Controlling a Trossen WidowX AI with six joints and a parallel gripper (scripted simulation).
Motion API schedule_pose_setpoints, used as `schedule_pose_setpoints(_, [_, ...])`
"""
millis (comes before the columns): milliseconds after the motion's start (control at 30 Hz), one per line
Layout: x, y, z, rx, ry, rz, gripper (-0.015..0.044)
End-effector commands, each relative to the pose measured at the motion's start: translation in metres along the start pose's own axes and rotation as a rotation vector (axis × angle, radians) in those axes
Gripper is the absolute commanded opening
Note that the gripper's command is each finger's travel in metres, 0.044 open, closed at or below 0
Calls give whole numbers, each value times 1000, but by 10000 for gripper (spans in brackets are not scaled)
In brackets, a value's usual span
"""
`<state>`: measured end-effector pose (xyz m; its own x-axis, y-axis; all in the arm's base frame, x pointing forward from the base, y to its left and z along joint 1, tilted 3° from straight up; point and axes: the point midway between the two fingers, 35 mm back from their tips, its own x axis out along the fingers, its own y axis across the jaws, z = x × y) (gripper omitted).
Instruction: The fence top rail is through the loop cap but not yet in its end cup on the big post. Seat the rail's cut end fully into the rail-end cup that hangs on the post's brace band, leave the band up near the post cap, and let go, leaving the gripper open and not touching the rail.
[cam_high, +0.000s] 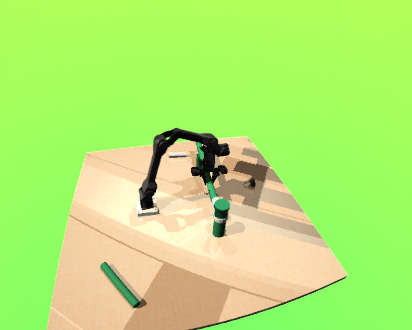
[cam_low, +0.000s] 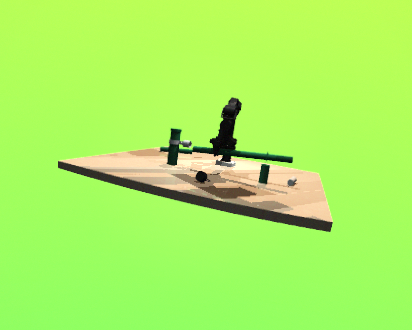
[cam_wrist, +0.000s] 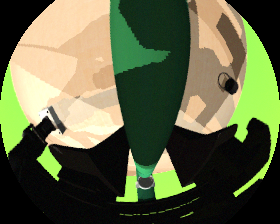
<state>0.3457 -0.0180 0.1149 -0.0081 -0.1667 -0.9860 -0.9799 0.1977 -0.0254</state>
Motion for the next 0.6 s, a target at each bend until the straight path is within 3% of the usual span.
schedule_pose_setpoints(0, [-13,0,-11,5,48,-14,0])
schedule_pose_setpoints(567, [-9,0,-6,1,28,-5,0])
